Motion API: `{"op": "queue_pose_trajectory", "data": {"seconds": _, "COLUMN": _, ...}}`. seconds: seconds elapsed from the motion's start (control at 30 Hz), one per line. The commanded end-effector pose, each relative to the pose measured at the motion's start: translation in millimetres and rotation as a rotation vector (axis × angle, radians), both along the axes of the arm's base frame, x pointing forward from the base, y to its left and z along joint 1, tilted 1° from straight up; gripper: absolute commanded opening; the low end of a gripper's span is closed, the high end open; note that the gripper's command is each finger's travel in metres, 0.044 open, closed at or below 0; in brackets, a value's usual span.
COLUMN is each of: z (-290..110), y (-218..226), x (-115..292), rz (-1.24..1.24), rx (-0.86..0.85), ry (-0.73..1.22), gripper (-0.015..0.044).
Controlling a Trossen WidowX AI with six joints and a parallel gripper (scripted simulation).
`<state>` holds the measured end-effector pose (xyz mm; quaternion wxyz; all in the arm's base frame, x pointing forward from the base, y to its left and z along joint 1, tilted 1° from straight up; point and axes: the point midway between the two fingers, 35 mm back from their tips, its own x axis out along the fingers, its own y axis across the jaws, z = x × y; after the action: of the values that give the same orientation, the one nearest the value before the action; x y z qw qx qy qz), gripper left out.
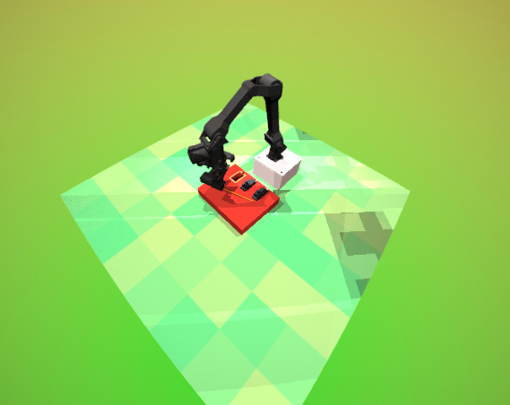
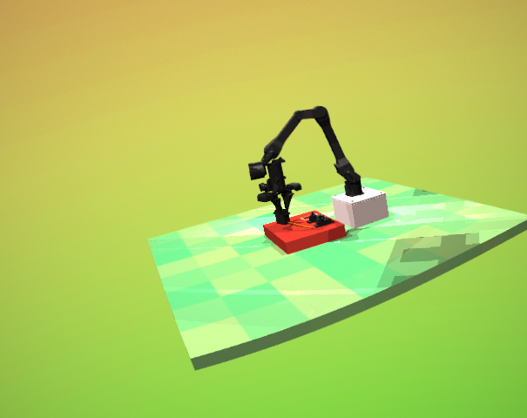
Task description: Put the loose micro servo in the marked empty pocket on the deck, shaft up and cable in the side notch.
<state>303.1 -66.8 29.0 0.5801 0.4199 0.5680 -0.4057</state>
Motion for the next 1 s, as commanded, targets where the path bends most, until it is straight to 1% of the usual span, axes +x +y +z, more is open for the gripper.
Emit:
{"op": "queue_pose_trajectory", "data": {"seconds": 0.0, "z": 0, "y": -1, "x": 0, "rz": 0.004, "rx": -0.004, "ry": 0.0, "gripper": 0.0072}}
{"op": "queue_pose_trajectory", "data": {"seconds": 0.03, "z": 0, "y": -1, "x": 0, "rz": 0.004, "rx": -0.004, "ry": 0.0, "gripper": 0.0065}}
{"op": "queue_pose_trajectory", "data": {"seconds": 0.1, "z": 2, "y": -1, "x": 0, "rz": 0.004, "rx": -0.004, "ry": 0.0, "gripper": 0.0013}}
{"op": "queue_pose_trajectory", "data": {"seconds": 0.13, "z": 6, "y": -1, "x": 0, "rz": 0.004, "rx": -0.004, "ry": 0.0, "gripper": 0.0}}
{"op": "queue_pose_trajectory", "data": {"seconds": 0.33, "z": 28, "y": 1, "x": -8, "rz": 0.004, "rx": -0.004, "ry": 0.0, "gripper": 0.0}}
{"op": "queue_pose_trajectory", "data": {"seconds": 0.83, "z": 29, "y": 7, "x": -13, "rz": 0.004, "rx": -0.004, "ry": 0.001, "gripper": 0.0}}
{"op": "queue_pose_trajectory", "data": {"seconds": 0.97, "z": 29, "y": 2, "x": -13, "rz": 0.004, "rx": -0.004, "ry": 0.001, "gripper": 0.0}}
